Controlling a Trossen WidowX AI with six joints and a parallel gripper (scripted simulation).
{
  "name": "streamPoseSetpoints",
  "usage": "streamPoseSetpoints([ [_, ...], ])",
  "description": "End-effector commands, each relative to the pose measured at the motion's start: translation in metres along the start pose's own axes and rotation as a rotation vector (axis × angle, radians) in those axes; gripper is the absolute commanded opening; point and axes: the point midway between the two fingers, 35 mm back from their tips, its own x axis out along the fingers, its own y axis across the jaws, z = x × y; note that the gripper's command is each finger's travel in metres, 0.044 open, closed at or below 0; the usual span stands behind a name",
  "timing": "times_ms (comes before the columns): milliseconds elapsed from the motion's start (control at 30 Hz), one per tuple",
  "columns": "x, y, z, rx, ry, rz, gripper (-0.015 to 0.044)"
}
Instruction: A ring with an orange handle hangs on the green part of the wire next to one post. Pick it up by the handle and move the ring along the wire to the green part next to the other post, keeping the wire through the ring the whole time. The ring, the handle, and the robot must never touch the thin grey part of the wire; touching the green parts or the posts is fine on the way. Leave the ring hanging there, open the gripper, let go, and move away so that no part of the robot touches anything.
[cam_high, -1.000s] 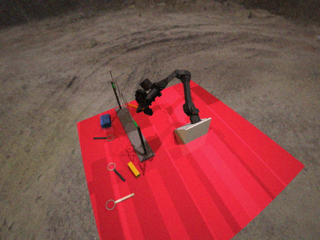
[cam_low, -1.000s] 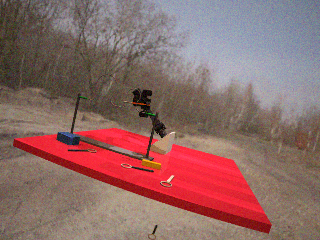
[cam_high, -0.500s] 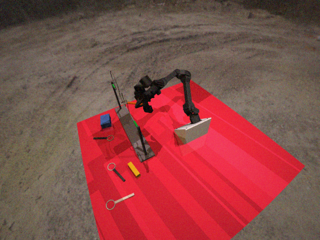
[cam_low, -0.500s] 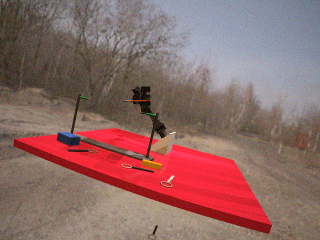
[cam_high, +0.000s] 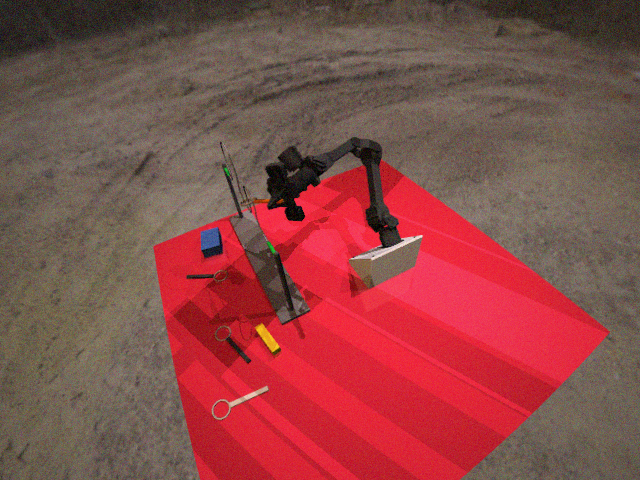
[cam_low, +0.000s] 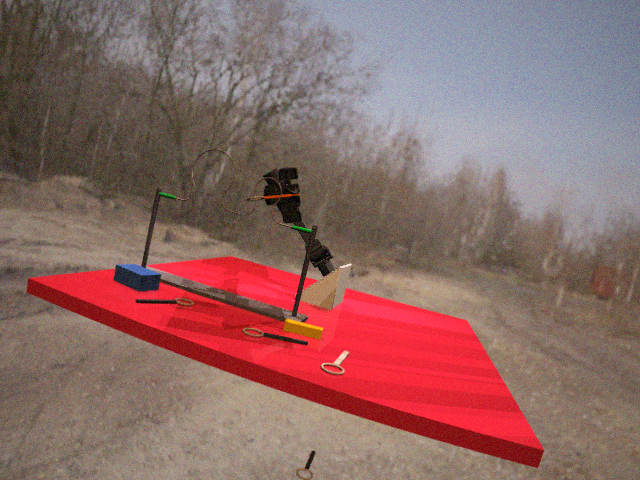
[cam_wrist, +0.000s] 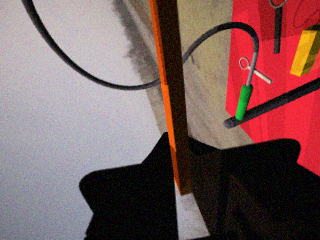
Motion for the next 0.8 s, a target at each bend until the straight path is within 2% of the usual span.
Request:
streamPoseSetpoints([
  [0,-0.002,0.007,0.001,0.001,0.000,0.007,-0.0150],
  [767,-0.002,-0.008,0.005,-0.291,-0.037,-0.158,-0.0150],
])
